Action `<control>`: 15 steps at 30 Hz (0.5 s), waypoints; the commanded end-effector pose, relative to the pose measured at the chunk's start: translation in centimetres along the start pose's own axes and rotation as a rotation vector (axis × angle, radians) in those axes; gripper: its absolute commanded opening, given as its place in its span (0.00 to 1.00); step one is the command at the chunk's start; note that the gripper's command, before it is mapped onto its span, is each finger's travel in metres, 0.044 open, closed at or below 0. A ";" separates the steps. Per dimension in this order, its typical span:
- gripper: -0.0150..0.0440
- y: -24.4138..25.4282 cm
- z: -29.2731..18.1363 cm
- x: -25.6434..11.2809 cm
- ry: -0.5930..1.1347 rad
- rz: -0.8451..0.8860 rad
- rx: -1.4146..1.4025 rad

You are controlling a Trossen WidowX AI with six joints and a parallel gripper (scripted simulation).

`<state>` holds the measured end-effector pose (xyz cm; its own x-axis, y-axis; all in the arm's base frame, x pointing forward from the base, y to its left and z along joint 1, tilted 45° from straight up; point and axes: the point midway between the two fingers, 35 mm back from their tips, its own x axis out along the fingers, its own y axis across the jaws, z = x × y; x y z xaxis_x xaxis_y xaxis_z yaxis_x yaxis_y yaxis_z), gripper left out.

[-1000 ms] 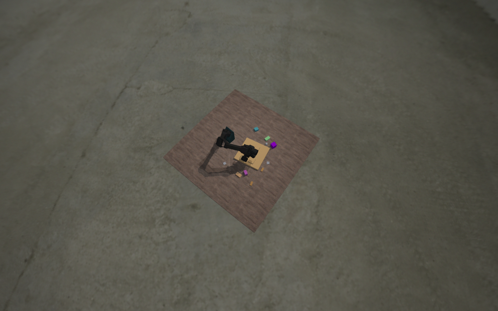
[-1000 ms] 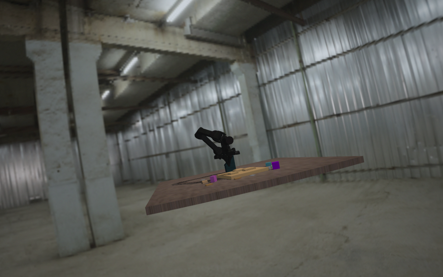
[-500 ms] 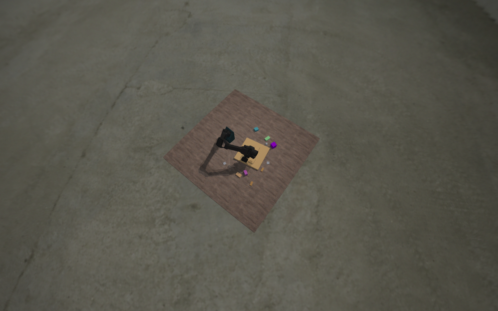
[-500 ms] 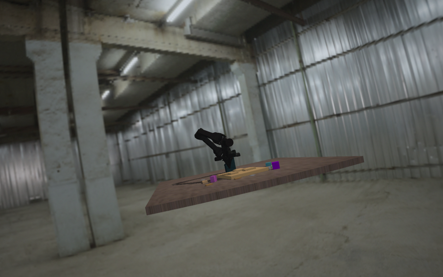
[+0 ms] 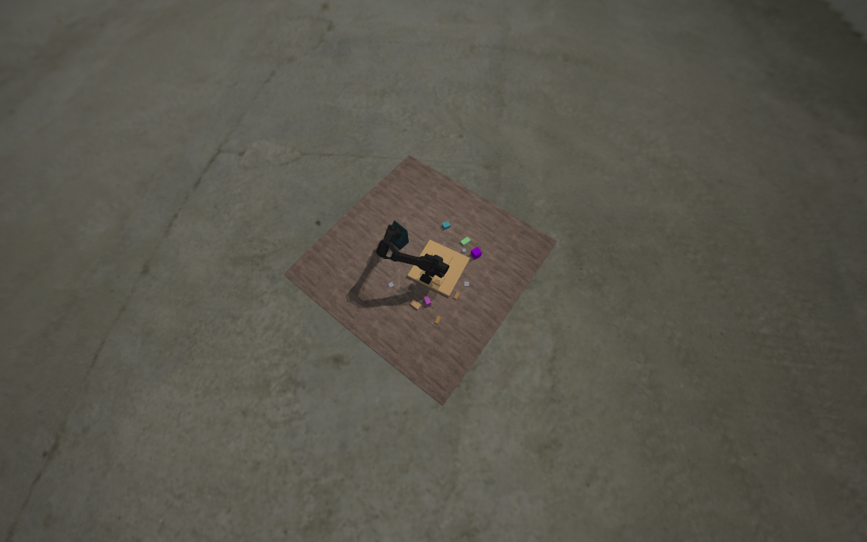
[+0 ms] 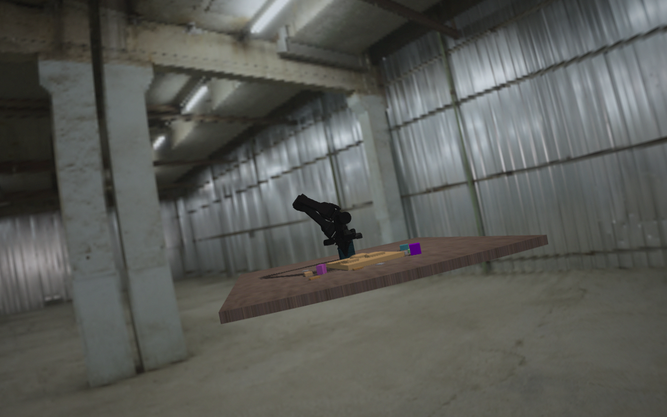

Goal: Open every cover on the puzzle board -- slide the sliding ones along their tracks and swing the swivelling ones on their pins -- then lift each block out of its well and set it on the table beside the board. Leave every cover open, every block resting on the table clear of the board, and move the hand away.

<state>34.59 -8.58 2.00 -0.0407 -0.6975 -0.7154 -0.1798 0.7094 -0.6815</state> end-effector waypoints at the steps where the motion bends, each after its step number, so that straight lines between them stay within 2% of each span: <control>1: 0.25 0.0 0.0 0.4 0.000 -0.004 -0.004; 15: 0.25 0.0 -0.1 1.8 0.001 -0.006 -0.004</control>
<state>34.45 -9.65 0.98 -0.0407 -0.6987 -0.7143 -0.1797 0.7083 -0.6826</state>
